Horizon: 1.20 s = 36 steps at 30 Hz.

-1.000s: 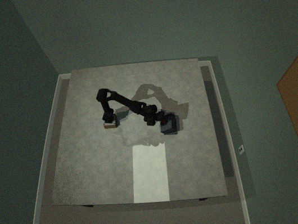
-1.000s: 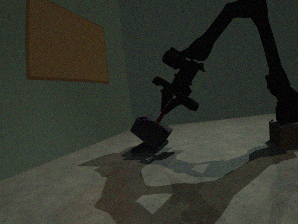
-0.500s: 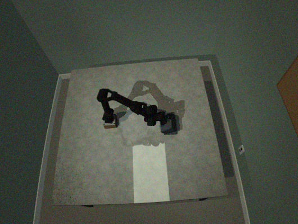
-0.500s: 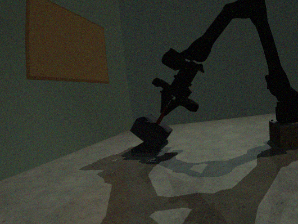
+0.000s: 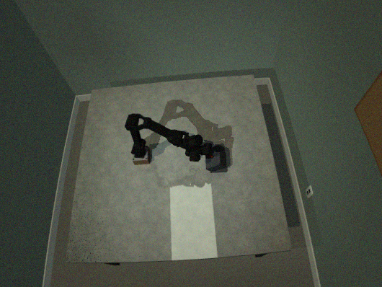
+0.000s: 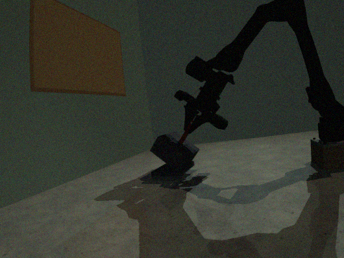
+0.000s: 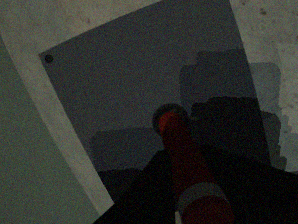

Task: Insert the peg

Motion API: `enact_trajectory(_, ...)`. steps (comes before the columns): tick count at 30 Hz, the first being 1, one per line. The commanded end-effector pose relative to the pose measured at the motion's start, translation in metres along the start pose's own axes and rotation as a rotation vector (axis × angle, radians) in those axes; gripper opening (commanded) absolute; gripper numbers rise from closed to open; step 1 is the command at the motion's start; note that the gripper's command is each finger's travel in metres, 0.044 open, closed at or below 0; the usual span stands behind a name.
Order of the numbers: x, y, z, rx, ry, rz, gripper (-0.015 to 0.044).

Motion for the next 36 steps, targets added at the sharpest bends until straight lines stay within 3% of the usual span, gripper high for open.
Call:
enact_trajectory(1,0.0,0.003,0.001,0.003,0.001,-0.001,0.0)
enact_trajectory(36,0.001,0.026,0.0,0.003,0.001,0.0,0.0)
Point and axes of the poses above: the point midway between the two fingers, 35 mm back from their tips, its own y axis out along the fingers, its own z axis across the jaws, x = y × z, the point moved 9 cm from there along -y, back along the fingers, and after that the axes turned 8 degrees about y, right-handed, at the moved point
